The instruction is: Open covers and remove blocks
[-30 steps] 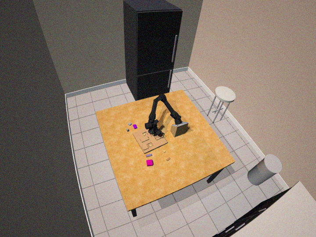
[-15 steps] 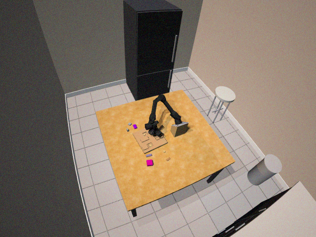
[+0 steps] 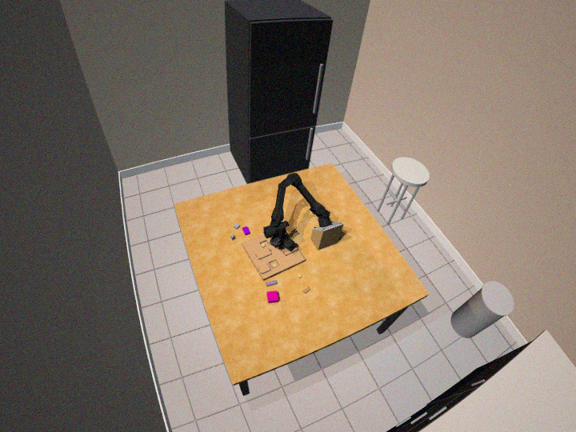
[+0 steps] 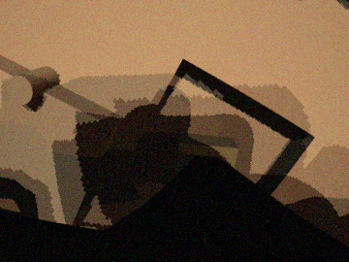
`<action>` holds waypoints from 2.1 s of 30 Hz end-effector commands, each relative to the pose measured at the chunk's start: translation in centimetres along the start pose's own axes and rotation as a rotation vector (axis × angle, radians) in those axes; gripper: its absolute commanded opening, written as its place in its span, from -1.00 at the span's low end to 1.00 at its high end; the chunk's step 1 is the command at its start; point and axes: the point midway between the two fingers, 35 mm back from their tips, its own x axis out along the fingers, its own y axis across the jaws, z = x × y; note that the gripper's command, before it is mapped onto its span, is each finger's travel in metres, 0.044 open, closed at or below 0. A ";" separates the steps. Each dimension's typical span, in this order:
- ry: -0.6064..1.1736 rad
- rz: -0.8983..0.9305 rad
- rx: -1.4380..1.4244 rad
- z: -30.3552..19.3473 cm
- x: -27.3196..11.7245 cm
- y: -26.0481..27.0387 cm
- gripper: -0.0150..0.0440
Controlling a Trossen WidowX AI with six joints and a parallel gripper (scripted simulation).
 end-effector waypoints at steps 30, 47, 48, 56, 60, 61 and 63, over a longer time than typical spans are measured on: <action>-0.002 -0.002 -0.004 0.5 0.1 -0.1 -0.49; -0.001 0.001 -0.010 0.5 -2.9 -0.1 0.00; -0.002 0.002 -0.009 0.5 -3.4 -0.1 0.00; -0.004 0.001 -0.006 0.3 -6.3 -0.1 0.00; -0.004 0.001 -0.006 0.4 -5.7 -0.1 0.00; -0.004 0.001 -0.006 0.4 -5.5 -0.1 0.00; -0.004 0.001 -0.006 0.4 -4.9 -0.1 0.00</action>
